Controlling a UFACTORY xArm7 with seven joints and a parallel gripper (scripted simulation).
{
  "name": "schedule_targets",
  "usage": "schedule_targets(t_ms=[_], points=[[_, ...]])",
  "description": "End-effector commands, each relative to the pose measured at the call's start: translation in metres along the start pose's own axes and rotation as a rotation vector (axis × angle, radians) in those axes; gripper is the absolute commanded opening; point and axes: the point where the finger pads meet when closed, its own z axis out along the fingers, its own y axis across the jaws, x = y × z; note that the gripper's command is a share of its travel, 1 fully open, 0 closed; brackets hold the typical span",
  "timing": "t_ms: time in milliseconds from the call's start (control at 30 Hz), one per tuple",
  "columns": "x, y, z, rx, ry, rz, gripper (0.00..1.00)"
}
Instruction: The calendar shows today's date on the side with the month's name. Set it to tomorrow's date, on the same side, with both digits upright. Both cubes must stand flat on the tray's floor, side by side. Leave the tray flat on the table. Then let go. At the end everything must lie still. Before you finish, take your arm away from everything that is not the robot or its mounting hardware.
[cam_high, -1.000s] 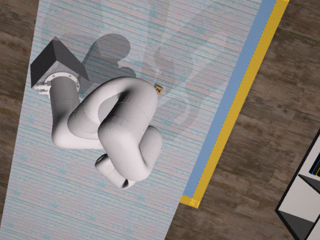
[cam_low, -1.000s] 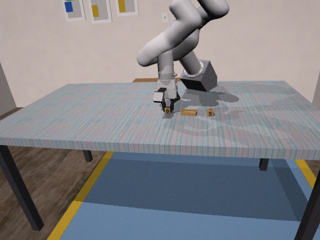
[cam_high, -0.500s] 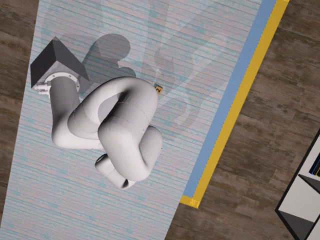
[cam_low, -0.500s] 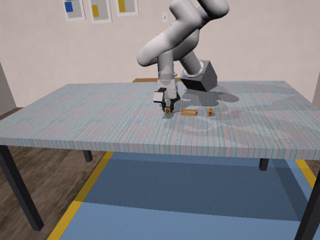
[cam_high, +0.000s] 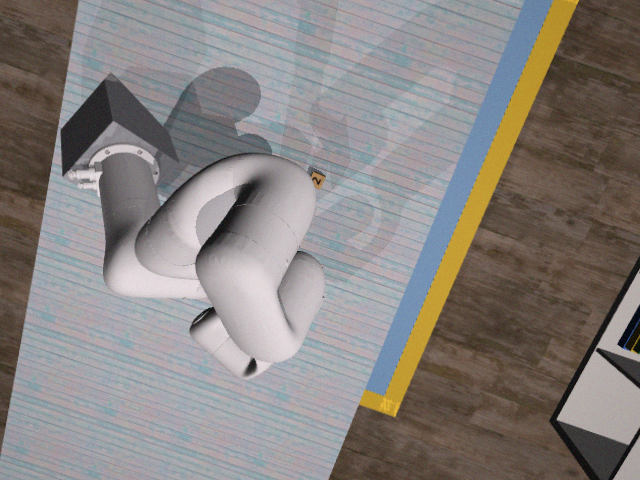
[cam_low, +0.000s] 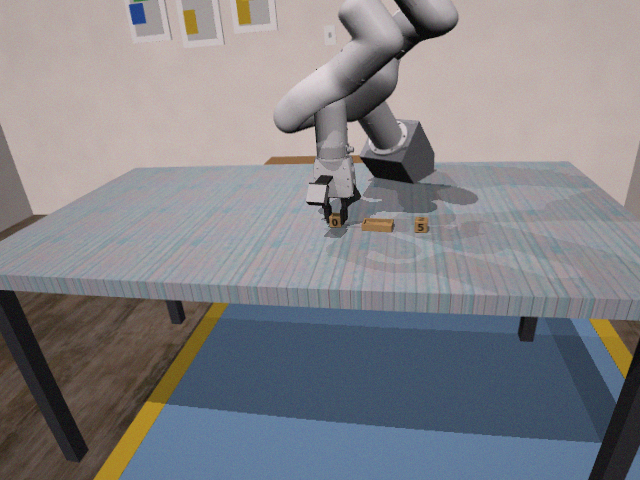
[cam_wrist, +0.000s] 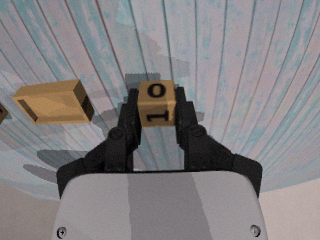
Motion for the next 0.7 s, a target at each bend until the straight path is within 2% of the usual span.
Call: schedule_targets(t_ms=[0,33,100,133,200,233,300,333,467,500,667], points=[[0.0005,0.0001,-0.0003,0.000,0.001,0.000,0.27],[0.0005,0.0001,-0.0003,0.000,0.001,0.000,0.31],[0.0005,0.0001,-0.0003,0.000,0.001,0.000,0.31],[0.0005,0.0001,-0.0003,0.000,0.001,0.000,0.35],[0.0005,0.0001,-0.0003,0.000,0.001,0.000,0.35],[0.0005,0.0001,-0.0003,0.000,0.001,0.000,0.39],[0.0005,0.0001,-0.0003,0.000,0.001,0.000,0.39],[0.0005,0.0001,-0.0003,0.000,0.001,0.000,0.43],[0.0005,0.0001,-0.0003,0.000,0.001,0.000,0.43],[0.0005,0.0001,-0.0003,0.000,0.001,0.000,0.47],[0.0005,0.0001,-0.0003,0.000,0.001,0.000,0.47]])
